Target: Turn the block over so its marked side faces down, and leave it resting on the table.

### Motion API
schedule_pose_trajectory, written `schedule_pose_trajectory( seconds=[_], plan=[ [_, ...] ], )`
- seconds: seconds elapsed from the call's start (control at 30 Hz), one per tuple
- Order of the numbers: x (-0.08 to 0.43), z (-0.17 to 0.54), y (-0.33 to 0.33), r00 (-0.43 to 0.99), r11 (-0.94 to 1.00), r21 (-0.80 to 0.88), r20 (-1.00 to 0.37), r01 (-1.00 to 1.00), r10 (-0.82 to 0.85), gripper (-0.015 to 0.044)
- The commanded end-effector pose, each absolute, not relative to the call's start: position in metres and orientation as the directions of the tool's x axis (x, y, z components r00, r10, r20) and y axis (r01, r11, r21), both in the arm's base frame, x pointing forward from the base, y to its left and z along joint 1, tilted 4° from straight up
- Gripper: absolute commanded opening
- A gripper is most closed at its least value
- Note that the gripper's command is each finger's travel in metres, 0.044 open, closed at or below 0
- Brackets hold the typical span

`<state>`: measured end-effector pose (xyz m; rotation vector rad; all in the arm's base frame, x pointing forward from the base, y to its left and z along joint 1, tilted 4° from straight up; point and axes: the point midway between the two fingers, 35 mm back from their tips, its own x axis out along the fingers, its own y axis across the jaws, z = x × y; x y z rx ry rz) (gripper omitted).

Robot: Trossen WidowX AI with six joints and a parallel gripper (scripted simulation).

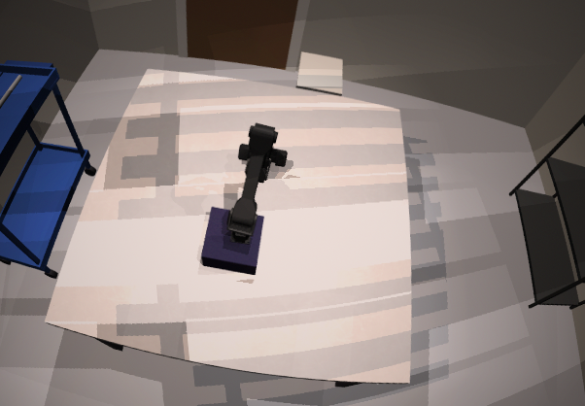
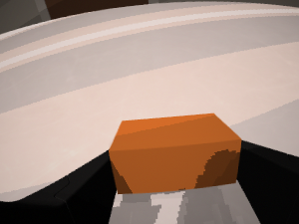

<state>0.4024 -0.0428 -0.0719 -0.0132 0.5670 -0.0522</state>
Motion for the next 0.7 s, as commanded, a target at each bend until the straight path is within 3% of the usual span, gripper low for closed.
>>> schedule_pose_trajectory(
  seconds=[0.0, 0.27, 0.67],
  plan=[
    [0.392, -0.078, -0.042, 0.859, 0.999, -0.022, -0.511, 0.043, -0.048, 0.0],
    [0.381, -0.073, -0.04, 0.907, 0.999, -0.025, -0.419, 0.041, -0.048, 0.0],
    [0.381, -0.07, -0.04, 0.914, 0.999, -0.027, -0.402, 0.042, -0.049, 0.0]
  ],
)
